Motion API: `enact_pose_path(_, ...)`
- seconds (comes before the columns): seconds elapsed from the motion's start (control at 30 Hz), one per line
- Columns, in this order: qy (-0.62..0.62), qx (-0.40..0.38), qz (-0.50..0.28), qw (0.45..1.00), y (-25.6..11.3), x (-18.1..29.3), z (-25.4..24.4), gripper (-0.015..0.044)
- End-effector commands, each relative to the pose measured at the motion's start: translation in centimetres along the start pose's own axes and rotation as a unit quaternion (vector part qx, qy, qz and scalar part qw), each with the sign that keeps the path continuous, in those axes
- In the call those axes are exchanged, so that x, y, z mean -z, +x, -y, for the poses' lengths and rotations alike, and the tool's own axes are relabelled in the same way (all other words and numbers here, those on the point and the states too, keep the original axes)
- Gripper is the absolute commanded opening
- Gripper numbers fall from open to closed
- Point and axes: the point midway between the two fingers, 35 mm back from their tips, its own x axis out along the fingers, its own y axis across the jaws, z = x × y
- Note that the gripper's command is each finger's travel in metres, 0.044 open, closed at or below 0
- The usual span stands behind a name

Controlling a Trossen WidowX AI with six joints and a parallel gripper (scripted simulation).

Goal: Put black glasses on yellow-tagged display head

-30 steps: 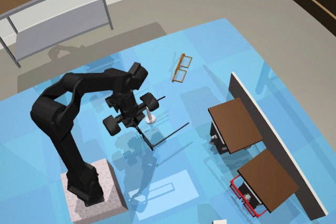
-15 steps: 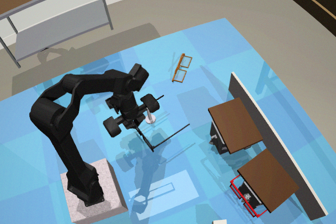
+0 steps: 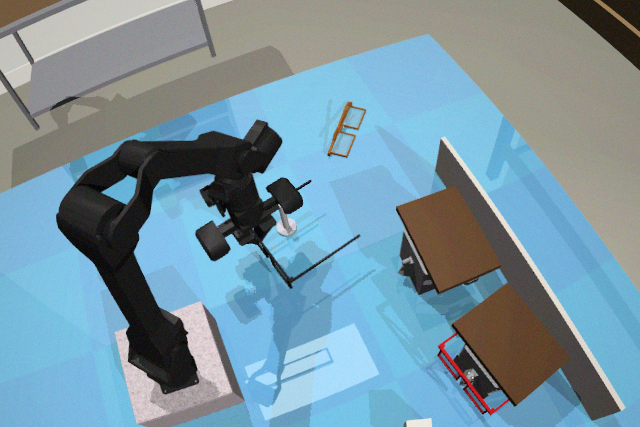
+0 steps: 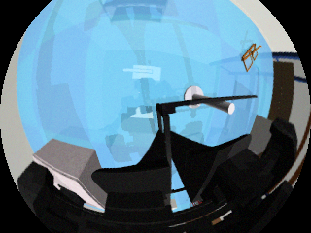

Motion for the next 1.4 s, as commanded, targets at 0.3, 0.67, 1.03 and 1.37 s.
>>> enact_pose_path(0.3,0.002,0.000,0.001,1.000,-2.9,-0.9,0.2,0.0000)
enact_pose_path(0.67,-0.008,0.000,0.001,1.000,-6.1,-0.6,0.2,0.0000)
enact_pose_path(1.03,-0.111,0.001,-0.001,0.994,-6.1,3.7,1.4,0.0000)
enact_pose_path(1.37,-0.208,0.000,-0.003,0.978,-6.1,7.9,1.9,0.0000)
